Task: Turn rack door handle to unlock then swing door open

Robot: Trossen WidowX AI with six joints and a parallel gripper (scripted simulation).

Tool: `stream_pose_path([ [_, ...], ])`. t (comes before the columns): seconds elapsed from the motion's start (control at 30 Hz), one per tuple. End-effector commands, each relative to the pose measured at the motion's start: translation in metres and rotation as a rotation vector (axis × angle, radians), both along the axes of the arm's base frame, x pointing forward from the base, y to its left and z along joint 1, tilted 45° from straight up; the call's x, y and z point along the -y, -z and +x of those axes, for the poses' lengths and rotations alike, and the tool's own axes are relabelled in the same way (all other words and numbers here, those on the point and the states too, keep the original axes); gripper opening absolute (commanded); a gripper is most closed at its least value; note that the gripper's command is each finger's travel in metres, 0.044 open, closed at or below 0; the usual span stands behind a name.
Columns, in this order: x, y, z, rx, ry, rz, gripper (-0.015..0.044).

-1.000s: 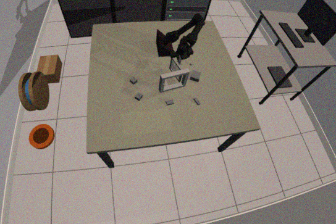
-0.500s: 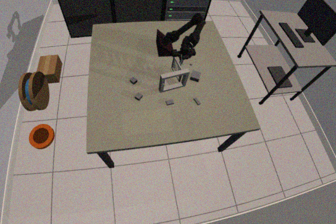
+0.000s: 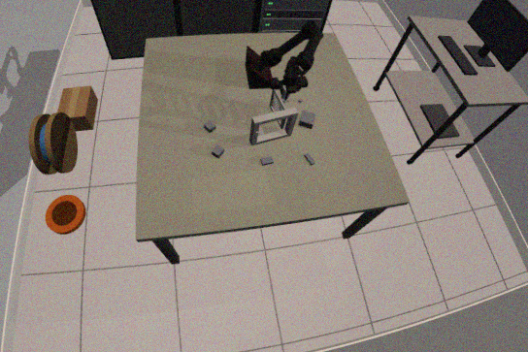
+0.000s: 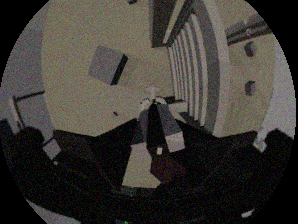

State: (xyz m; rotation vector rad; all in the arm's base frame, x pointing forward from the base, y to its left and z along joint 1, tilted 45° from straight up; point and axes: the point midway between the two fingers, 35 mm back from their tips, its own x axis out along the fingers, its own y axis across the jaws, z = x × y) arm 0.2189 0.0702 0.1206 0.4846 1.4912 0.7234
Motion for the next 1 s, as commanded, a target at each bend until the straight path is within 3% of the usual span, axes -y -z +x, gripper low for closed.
stream_pose_path([
  [0.0,0.0,-0.001,0.0,-0.002,0.005,0.002,0.0297],
  [0.97,0.031,-0.031,0.004,-0.007,0.054,-0.012,0.0297],
])
